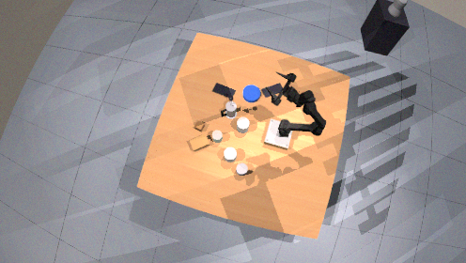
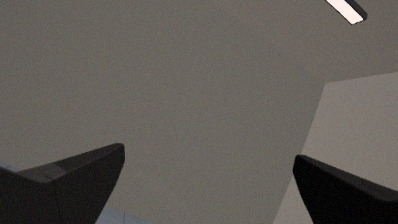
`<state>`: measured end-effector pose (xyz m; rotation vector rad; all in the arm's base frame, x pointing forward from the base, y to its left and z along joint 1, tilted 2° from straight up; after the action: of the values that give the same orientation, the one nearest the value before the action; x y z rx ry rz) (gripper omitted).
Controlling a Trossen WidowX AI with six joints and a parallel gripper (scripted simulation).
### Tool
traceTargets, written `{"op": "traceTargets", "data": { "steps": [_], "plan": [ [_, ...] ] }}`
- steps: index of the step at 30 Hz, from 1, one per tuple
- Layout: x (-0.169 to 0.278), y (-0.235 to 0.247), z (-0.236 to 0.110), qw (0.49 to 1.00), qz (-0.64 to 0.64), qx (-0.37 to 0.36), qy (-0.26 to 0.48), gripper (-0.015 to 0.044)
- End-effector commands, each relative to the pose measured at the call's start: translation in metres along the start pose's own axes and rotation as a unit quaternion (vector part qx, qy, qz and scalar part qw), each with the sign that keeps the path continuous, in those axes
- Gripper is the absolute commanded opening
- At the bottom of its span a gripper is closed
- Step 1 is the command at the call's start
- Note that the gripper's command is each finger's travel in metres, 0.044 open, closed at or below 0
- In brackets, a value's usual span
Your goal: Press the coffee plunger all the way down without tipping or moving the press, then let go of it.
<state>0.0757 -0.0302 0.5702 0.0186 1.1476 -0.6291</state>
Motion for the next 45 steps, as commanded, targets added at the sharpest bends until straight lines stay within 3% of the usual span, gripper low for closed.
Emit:
{"op": "traceTargets", "data": {
  "steps": [1,9,18,29,45],
  "plan": [
    [0.052,0.024,0.033,0.995,0.038,-0.034,0.086,0.0440],
    [0.152,0.064,0.068,0.960,0.107,-0.069,0.248,0.0440],
    [0.264,0.109,0.066,0.882,0.177,-0.081,0.428,0.0440],
    [0.316,0.130,0.043,0.880,0.177,-0.087,0.431,0.0440],
    [0.327,0.136,0.054,0.881,0.177,-0.088,0.430,0.0440]
  ]
}}
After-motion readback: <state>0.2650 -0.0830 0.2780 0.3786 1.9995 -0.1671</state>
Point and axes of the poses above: the point midway between the two fingers, 35 mm back from their tips, its own z axis out along the fingers, its own y axis across the jaws, x = y × z, the point moved 5 cm from there along -z, back along the fingers, and after that the axes turned 4 degrees about z, right-handed, at the moved point
